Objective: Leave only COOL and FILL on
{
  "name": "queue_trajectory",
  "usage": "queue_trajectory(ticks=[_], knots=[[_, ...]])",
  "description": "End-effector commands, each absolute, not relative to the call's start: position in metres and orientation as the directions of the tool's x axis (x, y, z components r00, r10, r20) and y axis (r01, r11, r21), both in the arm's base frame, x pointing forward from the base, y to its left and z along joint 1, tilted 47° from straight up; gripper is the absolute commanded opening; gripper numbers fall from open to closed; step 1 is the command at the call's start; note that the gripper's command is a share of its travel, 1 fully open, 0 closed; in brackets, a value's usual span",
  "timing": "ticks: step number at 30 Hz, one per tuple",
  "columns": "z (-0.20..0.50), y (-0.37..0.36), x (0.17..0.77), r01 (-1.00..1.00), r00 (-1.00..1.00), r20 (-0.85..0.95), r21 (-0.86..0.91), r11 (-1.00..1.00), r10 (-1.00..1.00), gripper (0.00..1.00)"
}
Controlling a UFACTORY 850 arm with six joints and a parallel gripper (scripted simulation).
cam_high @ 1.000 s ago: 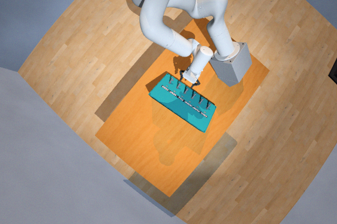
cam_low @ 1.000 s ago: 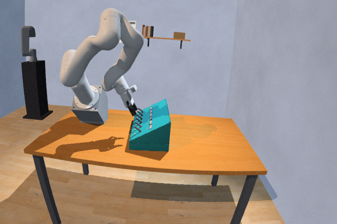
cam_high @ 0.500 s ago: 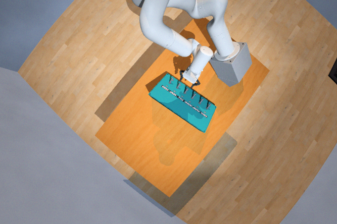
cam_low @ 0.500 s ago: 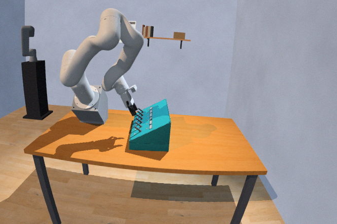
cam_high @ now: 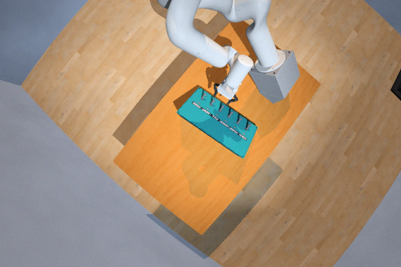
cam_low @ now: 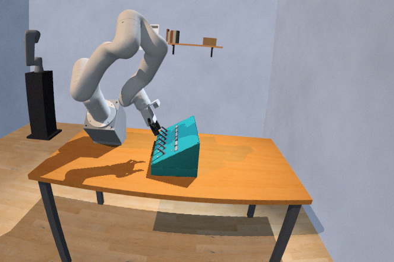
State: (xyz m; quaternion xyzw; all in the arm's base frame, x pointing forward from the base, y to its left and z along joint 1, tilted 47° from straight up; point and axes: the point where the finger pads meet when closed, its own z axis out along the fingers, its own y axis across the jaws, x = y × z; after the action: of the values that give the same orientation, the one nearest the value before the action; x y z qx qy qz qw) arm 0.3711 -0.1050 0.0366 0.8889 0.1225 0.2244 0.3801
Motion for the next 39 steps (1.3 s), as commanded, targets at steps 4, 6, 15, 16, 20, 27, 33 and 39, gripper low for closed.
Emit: queue_trajectory(ticks=[4, 6, 15, 16, 20, 27, 33, 39], knots=[[0.047, -0.114, 0.372, 0.047, 0.869, 0.307, 0.731, -0.681, 0.389, 1.00], [0.047, -0.114, 0.372, 0.047, 0.869, 0.307, 0.731, -0.681, 0.389, 1.00], [0.071, -0.136, 0.374, 0.047, 0.869, 0.307, 0.731, -0.681, 0.389, 1.00], [0.073, -0.139, 0.374, 0.047, 0.869, 0.307, 0.731, -0.681, 0.389, 1.00], [0.082, -0.146, 0.374, 0.047, 0.869, 0.307, 0.731, -0.681, 0.389, 1.00], [0.087, -0.152, 0.375, 0.047, 0.869, 0.307, 0.731, -0.681, 0.389, 1.00], [0.088, -0.153, 0.375, 0.047, 0.869, 0.307, 0.731, -0.681, 0.389, 1.00], [0.088, -0.153, 0.375, 0.047, 0.869, 0.307, 0.731, -0.681, 0.389, 1.00]])
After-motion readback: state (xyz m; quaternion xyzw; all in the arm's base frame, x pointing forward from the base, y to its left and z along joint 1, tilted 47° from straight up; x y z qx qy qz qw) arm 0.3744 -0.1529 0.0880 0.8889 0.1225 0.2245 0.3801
